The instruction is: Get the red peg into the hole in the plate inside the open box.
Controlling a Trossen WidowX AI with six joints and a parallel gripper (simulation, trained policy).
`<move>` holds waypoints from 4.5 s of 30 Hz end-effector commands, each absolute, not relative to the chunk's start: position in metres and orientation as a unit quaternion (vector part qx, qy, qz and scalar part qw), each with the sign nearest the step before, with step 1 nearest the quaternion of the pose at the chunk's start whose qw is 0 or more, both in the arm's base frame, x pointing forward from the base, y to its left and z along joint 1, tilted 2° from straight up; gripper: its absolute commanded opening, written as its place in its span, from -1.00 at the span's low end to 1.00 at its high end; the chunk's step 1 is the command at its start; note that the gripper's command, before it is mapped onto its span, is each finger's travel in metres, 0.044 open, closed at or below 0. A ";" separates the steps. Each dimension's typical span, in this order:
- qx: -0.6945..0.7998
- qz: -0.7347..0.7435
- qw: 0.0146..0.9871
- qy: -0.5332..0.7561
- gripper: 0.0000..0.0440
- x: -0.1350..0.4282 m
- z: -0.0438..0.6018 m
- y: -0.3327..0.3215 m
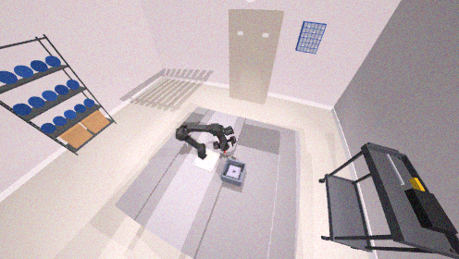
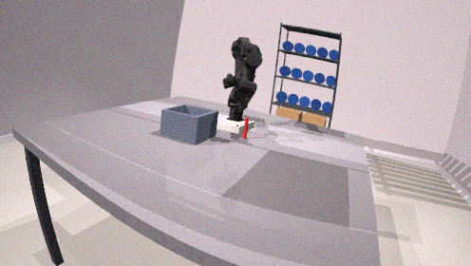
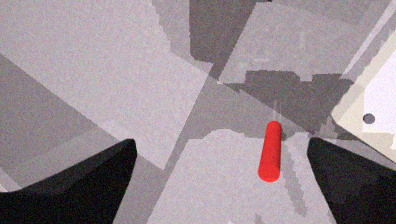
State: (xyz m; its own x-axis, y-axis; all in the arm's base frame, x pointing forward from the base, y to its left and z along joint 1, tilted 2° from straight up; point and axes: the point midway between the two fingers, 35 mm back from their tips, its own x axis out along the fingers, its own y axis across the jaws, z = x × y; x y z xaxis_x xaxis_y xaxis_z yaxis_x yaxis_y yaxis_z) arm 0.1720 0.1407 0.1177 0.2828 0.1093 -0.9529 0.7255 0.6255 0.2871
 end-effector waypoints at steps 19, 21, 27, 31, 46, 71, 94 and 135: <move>0.390 -0.270 0.646 0.598 0.63 0.153 0.033 0.143; 0.391 -0.275 0.639 0.602 0.40 0.150 0.031 0.142; 0.389 -0.275 0.624 0.620 -0.32 0.147 0.031 0.142; 0.389 -0.276 0.612 0.631 -0.77 0.146 0.030 0.142; 0.366 -0.241 0.666 0.604 -0.96 0.166 0.069 0.131; 0.370 -0.252 0.724 0.525 -1.00 0.241 0.149 0.081; 0.399 -0.309 0.705 0.498 -0.97 0.293 0.142 0.019; 0.370 -0.332 0.665 0.557 -0.27 0.348 0.098 -0.020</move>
State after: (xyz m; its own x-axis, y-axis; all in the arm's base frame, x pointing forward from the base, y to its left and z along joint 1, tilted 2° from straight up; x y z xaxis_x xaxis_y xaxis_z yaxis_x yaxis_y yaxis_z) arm 0.3455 -0.0178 0.0981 0.1662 -0.0322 -0.9856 0.8544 0.5038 0.1276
